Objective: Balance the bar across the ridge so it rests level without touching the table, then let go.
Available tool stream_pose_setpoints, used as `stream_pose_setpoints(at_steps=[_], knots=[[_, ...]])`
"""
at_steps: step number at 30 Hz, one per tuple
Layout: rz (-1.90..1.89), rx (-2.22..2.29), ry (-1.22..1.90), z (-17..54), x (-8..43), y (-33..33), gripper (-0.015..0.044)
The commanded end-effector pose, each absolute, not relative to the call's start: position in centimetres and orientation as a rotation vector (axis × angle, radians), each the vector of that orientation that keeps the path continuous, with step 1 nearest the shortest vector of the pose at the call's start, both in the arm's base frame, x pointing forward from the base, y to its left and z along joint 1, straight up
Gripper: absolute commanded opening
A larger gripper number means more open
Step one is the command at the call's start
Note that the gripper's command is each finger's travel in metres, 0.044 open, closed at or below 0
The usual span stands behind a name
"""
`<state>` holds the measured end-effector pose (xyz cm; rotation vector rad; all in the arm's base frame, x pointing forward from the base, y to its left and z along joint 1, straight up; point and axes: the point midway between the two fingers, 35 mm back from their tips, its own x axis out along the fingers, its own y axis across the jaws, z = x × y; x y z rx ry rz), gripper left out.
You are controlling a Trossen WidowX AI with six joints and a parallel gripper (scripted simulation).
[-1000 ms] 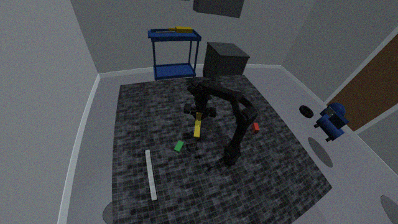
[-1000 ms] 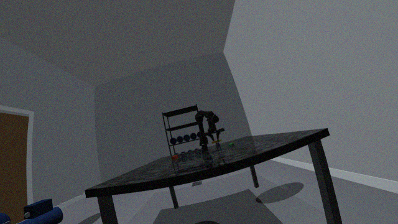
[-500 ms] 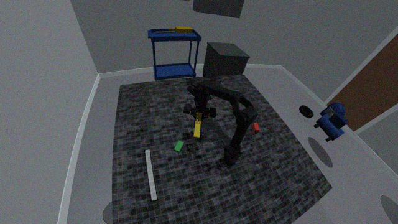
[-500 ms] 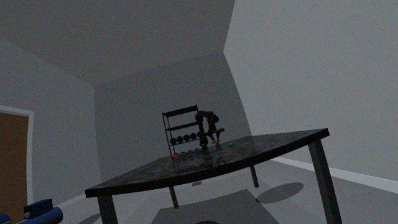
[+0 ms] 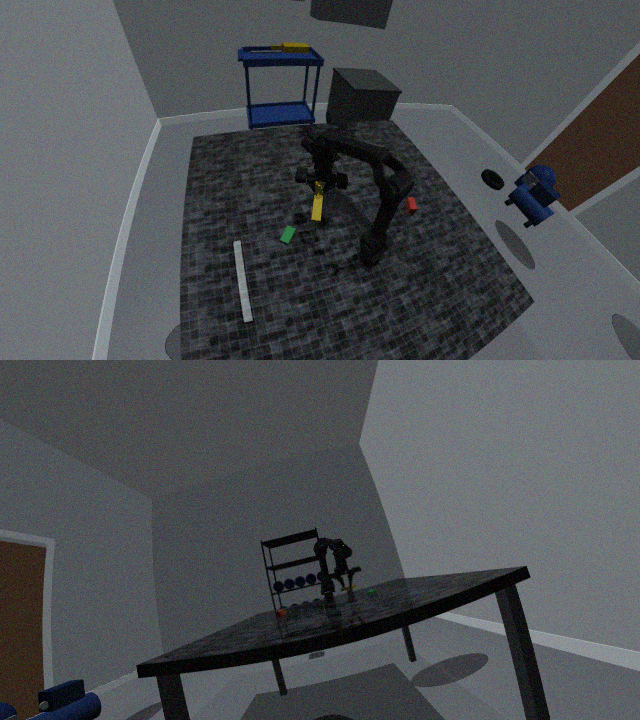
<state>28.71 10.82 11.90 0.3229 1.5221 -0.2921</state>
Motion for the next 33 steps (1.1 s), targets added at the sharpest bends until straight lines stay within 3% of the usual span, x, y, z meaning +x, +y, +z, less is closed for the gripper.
stream_pose_setpoints(at_steps=[1, 33], knots=[[-0.296, 0.324, 1.52, 11.83, 28.74, 10.79, 0.0], [-0.296, 0.324, 1.52, 11.56, 28.71, 10.78, 0.0]])
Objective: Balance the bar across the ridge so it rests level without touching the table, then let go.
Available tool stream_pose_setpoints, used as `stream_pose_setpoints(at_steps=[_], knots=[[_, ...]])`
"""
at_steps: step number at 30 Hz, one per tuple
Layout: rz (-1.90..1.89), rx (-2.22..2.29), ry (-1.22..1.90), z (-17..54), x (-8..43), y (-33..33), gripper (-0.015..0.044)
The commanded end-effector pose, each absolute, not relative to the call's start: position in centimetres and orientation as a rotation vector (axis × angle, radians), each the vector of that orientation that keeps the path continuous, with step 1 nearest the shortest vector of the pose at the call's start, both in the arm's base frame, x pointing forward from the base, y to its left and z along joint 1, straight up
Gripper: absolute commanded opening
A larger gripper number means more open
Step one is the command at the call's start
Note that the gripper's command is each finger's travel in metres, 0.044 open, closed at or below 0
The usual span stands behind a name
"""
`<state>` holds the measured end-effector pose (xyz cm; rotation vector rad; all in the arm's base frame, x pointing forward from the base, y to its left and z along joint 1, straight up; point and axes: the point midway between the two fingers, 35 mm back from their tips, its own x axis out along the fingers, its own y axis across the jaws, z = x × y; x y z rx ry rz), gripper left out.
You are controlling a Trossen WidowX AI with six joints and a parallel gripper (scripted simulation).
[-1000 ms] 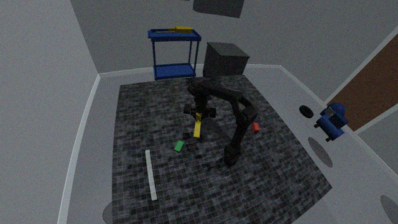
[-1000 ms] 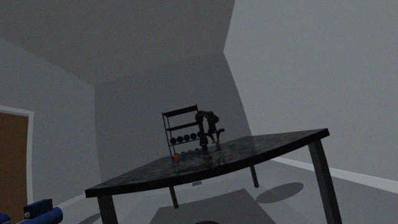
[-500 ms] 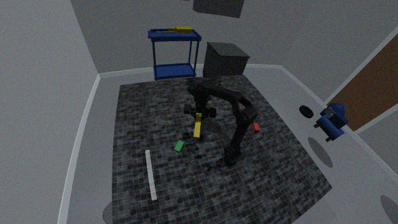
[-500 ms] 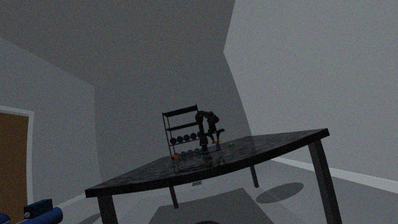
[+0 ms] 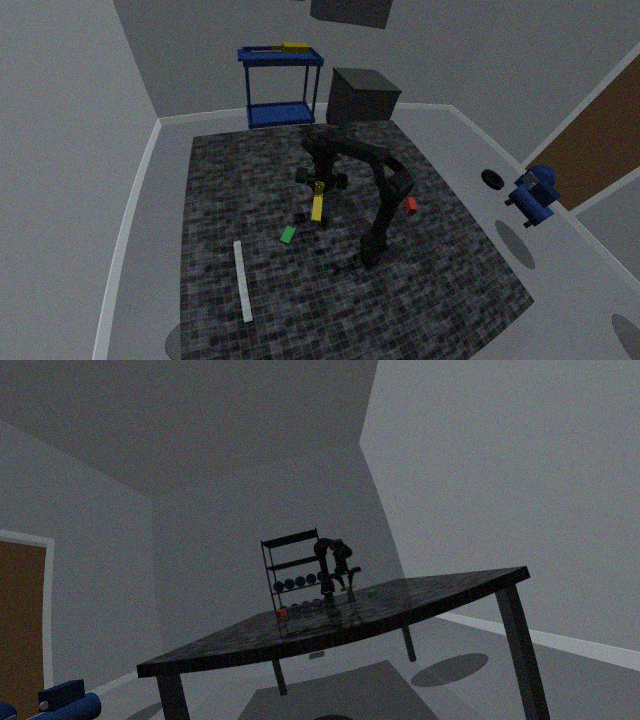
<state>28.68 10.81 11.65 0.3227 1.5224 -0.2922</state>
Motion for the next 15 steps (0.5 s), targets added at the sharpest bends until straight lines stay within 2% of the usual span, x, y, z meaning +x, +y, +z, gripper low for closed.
stream_pose_setpoints(at_steps=[1, 15], knots=[[-0.296, 0.324, 1.52, 11.55, 28.71, 10.78, 0.0], [-0.296, 0.324, 1.52, 11.43, 28.72, 10.77, 0.0]])
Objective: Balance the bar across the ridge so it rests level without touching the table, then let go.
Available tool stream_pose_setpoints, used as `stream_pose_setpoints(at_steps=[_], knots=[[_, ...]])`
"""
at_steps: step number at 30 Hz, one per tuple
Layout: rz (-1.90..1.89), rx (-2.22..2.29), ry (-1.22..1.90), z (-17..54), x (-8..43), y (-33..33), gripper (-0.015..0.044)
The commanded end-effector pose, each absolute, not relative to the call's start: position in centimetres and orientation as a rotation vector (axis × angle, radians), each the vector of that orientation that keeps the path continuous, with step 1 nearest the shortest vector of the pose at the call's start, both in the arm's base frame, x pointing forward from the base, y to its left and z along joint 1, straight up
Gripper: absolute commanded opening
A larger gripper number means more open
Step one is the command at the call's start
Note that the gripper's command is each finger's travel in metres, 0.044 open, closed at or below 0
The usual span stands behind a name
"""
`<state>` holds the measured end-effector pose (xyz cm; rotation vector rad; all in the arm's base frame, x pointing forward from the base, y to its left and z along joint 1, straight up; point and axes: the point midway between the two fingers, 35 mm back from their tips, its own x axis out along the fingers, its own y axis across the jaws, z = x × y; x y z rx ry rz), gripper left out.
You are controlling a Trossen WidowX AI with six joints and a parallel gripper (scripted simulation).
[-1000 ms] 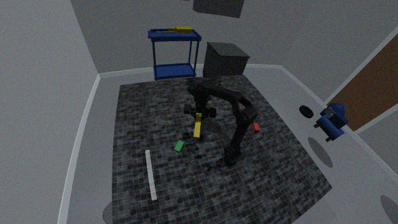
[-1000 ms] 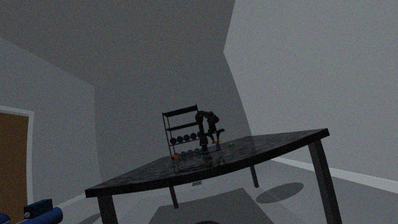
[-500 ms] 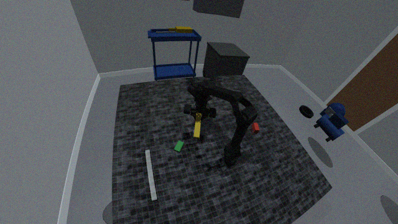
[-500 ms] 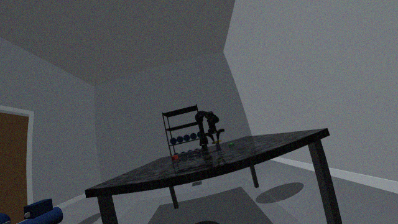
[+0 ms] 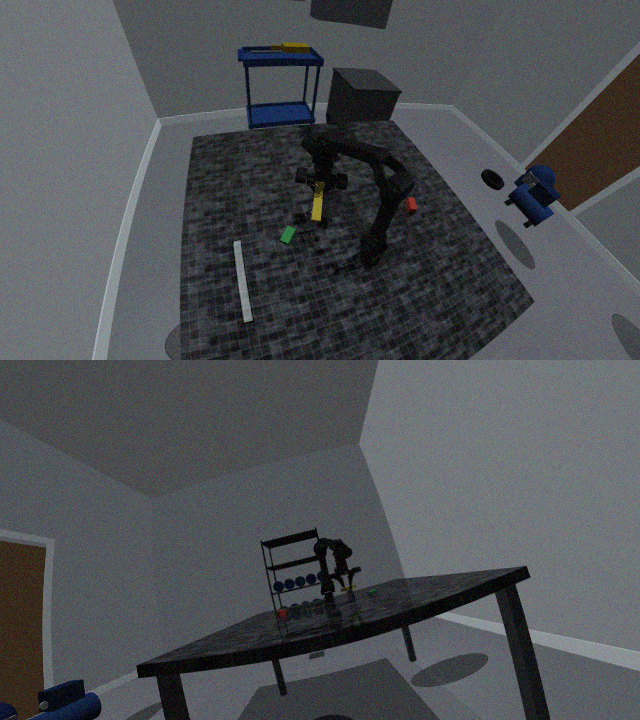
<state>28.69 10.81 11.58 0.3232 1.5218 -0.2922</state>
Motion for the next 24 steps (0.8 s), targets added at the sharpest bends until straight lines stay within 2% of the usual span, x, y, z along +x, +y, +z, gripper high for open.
stream_pose_setpoints(at_steps=[1, 24], knots=[[-0.296, 0.324, 1.52, 11.42, 28.72, 10.77, 0.0], [-0.296, 0.324, 1.52, 11.47, 28.73, 10.75, 0.0]])
